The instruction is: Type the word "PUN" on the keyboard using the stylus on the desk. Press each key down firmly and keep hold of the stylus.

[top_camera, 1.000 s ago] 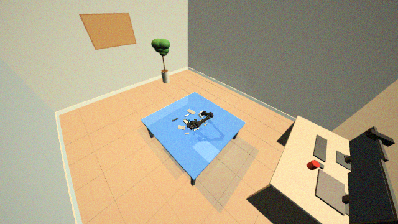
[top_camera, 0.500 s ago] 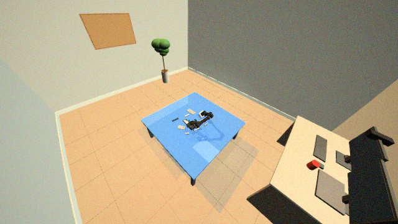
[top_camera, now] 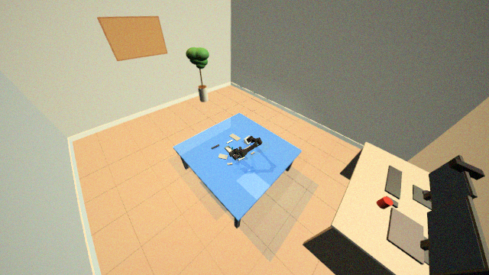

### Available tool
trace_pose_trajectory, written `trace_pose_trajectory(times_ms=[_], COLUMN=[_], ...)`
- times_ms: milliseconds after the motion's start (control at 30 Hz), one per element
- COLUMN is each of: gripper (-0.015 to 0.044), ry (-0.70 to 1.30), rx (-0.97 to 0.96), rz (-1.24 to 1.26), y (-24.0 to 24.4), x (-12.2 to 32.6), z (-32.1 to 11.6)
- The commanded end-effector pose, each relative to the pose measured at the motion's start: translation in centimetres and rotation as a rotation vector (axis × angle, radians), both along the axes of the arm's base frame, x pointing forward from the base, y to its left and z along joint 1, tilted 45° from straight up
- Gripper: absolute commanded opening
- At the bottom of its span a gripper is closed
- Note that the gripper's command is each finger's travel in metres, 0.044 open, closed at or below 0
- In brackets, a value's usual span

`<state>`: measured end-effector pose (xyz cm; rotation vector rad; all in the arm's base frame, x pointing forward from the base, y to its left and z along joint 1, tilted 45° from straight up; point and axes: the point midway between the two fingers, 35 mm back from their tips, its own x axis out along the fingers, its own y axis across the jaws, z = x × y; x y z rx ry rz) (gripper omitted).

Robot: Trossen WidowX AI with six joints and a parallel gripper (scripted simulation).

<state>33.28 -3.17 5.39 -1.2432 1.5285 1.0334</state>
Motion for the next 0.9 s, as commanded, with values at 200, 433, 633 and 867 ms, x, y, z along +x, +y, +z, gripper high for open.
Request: trace_pose_trajectory(times_ms=[200,433,633,867], gripper=[0.0081,0.0081,0.0081,0.0081], ry=[-0.002,-0.001,-0.001,-0.009], rx=[0.005,0.004,0.004,0.006], rz=[-0.004,-0.004,-0.004,-0.015], y=[-0.1,-2.3,-2.6,-2.5], x=[0.0,-0.2,-0.2,-0.1], z=[0.1,2.3,2.6,2.5])
